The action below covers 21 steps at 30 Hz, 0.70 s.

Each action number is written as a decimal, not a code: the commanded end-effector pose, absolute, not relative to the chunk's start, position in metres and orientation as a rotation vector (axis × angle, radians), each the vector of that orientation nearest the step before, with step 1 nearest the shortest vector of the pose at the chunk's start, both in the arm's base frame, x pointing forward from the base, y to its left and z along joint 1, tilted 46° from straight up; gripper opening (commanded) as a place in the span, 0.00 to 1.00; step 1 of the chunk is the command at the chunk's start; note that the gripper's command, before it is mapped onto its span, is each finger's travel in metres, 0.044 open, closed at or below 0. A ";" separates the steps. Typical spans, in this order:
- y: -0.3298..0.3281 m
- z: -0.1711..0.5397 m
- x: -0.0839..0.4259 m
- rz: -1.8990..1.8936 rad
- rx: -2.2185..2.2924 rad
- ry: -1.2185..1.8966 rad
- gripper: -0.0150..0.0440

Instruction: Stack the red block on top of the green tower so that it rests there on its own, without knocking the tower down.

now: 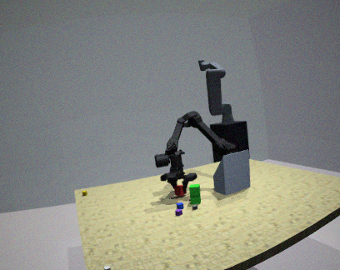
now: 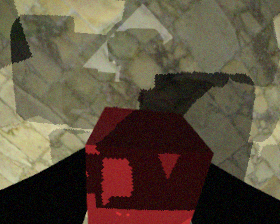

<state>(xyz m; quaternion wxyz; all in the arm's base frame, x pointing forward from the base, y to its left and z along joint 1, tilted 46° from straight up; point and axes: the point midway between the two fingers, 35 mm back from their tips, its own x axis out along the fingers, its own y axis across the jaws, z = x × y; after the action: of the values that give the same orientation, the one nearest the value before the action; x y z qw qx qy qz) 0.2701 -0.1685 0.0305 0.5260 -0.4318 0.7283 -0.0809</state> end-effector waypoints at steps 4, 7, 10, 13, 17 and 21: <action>-0.147 0.059 0.277 -0.209 -1.028 1.721 0.25; -0.136 0.069 0.278 -0.209 -1.027 1.721 0.25; -0.126 0.079 0.278 -0.208 -1.027 1.721 0.25; -0.115 0.089 0.279 -0.208 -1.026 1.721 0.25; -0.102 0.102 0.280 -0.207 -1.026 1.721 0.25; -0.097 0.107 0.281 -0.207 -1.026 1.721 0.25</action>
<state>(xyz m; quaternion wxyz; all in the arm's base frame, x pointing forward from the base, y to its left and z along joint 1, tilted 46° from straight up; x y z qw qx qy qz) 0.2801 -0.1001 0.0991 0.5297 -0.4344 0.7239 -0.0819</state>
